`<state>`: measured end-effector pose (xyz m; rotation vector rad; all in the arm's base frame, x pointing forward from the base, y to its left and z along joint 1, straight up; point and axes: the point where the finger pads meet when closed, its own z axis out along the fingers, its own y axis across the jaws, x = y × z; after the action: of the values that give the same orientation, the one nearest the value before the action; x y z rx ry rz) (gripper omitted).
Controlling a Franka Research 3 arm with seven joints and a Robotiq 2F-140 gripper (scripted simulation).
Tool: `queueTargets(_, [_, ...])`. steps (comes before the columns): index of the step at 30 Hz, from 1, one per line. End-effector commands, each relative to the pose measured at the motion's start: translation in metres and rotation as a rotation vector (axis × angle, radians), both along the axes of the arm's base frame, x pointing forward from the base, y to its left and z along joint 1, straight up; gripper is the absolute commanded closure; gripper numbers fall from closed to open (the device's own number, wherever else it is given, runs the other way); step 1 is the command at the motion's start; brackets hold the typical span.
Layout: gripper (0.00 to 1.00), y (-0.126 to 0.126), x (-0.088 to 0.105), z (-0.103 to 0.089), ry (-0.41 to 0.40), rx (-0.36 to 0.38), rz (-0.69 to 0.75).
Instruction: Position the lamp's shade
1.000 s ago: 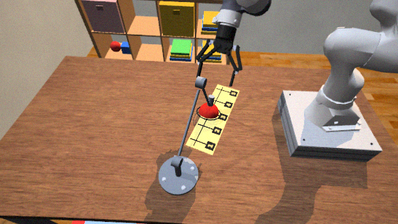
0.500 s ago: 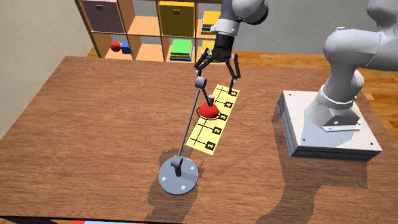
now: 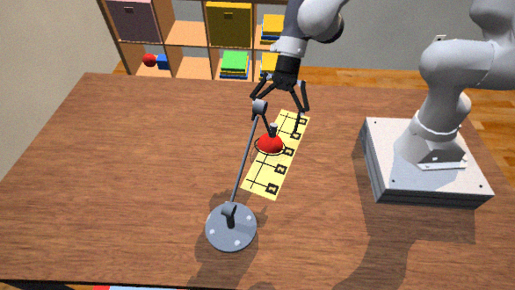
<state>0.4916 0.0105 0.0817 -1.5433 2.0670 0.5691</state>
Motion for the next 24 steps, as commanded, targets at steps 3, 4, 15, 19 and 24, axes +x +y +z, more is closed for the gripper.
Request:
queueTargets(3, [0.00,0.007,0.006,-0.011,-0.013,-0.007,0.002])
queueTargets(4, [0.00,0.008,0.006,-0.013,-0.013,-0.006,0.003])
queueTargets(15, [0.00,0.010,0.012,-0.019,-0.025,-0.011,-0.003])
queueTargets(19, [0.00,0.009,0.016,-0.020,-0.033,-0.014,-0.007])
queueTargets(24, [0.00,0.009,0.019,-0.021,-0.040,-0.017,-0.011])
